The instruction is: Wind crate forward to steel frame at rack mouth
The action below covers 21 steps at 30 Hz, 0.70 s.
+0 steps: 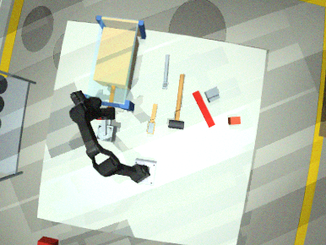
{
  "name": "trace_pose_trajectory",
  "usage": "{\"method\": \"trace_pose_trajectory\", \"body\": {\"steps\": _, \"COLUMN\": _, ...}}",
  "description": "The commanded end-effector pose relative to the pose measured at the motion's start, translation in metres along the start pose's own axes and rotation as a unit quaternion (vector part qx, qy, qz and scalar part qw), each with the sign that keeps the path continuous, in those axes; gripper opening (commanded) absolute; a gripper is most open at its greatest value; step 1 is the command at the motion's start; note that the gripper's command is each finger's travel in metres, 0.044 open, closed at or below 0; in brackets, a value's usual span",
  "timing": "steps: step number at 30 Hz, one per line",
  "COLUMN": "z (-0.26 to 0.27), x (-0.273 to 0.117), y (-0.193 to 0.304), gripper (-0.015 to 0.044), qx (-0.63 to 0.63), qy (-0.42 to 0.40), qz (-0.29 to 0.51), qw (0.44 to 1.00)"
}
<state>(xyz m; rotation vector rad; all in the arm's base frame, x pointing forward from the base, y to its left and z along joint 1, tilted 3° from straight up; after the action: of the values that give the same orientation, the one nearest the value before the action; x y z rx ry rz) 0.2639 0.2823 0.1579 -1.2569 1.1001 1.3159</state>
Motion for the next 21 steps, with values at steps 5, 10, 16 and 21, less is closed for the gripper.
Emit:
{"method": "trace_pose_trajectory", "body": {"steps": 5, "z": 0.021, "x": 0.002, "y": 0.007, "gripper": 0.0000, "qx": -0.008, "qy": -0.010, "qz": 0.006, "qw": 1.000}}
{"method": "trace_pose_trajectory", "body": {"steps": 10, "z": 0.027, "x": 0.002, "y": 0.010, "gripper": 0.0000, "qx": -0.008, "qy": -0.010, "qz": 0.007, "qw": 1.000}}
{"method": "trace_pose_trajectory", "body": {"steps": 16, "z": 0.034, "x": 0.002, "y": 0.014, "gripper": 0.0000, "qx": -0.008, "qy": -0.010, "qz": 0.007, "qw": 1.000}}
{"method": "trace_pose_trajectory", "body": {"steps": 21, "z": 0.040, "x": 0.001, "y": 0.017, "gripper": 0.0000, "qx": -0.008, "qy": -0.010, "qz": 0.007, "qw": 1.000}}
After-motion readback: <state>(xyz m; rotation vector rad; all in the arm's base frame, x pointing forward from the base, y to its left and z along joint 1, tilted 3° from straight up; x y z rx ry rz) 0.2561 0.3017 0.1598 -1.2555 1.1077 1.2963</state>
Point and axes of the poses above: the point midway between the two fingers, 35 mm back from their tips, its own x axis out along the fingers, its own z axis across the jaws, y = z × x, the point moved 6 cm from there along -x, back along the fingers, and after that the axes turned 7 degrees about x, right-handed, at the moved point
